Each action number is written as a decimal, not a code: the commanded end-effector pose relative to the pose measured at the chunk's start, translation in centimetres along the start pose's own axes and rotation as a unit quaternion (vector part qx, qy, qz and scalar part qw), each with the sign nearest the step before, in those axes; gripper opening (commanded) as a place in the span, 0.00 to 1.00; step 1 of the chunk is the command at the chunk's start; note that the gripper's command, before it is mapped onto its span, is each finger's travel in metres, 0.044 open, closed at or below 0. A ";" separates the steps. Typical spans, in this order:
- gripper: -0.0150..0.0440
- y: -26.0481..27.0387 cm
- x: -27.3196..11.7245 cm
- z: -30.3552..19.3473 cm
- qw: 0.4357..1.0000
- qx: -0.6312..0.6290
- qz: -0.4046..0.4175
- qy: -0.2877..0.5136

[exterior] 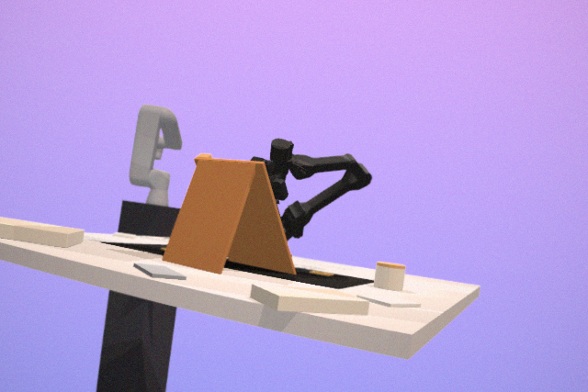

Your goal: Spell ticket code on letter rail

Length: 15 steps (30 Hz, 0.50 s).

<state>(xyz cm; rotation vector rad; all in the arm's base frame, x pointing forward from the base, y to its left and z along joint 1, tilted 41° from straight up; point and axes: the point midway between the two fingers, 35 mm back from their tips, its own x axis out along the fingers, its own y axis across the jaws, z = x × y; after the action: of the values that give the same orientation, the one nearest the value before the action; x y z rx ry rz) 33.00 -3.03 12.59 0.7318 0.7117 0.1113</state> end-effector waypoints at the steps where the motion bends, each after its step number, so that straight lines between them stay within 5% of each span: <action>1: 0.75 0.0 -0.3 0.0 1.000 -0.003 0.002 0.000; 15: 0.75 -0.1 -1.3 0.0 1.000 -0.003 0.002 0.001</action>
<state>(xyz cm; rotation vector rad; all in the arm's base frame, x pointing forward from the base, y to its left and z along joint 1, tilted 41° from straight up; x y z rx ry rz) 32.17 -3.45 13.04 0.7320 0.7131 0.1109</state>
